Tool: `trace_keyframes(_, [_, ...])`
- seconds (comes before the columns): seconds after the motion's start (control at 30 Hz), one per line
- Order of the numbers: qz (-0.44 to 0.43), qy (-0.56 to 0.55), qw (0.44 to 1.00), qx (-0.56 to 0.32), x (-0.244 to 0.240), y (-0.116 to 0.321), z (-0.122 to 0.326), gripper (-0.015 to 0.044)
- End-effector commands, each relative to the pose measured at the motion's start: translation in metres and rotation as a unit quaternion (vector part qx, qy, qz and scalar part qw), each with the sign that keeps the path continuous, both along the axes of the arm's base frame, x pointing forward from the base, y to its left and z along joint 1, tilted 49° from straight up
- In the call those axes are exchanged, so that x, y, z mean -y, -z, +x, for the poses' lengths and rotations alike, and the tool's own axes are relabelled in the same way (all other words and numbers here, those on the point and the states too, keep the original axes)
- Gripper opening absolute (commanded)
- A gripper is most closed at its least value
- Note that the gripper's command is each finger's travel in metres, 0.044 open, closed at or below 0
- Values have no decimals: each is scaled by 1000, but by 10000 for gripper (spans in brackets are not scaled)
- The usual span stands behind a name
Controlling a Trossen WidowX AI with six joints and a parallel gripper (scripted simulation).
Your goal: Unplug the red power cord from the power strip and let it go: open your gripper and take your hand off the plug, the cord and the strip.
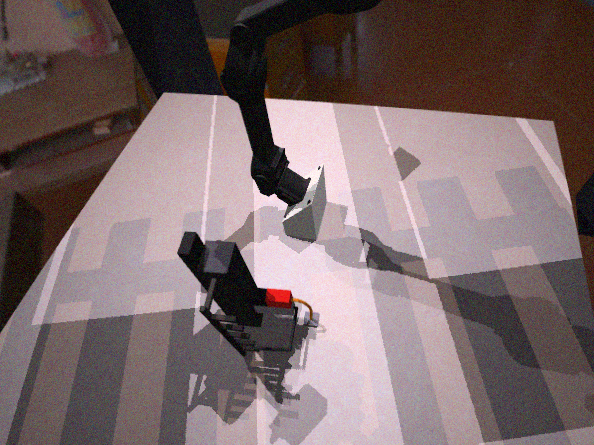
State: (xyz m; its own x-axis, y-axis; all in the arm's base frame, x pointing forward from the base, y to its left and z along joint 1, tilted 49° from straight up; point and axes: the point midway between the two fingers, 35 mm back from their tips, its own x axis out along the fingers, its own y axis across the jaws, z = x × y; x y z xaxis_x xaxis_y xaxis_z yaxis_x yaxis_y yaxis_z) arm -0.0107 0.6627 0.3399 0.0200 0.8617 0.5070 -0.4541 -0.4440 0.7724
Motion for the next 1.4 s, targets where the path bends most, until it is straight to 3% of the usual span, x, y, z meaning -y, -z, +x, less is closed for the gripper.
trace_keyframes(0.0, [-4, 4, 1000, 2, -1, 2, 2, 374])
trace_keyframes(0.27, [-192, 132, 967, 101, -14, 86, 84, 164])
trace_keyframes(0.53, [-395, 216, 867, 212, 14, 181, 164, 160])
trace_keyframes(0.83, [-610, 219, 690, 322, 93, 277, 240, 160])
trace_keyframes(1.1, [-763, 130, 498, 391, 200, 341, 283, 160])
trace_keyframes(1.37, [-854, -46, 297, 424, 327, 377, 296, 160])
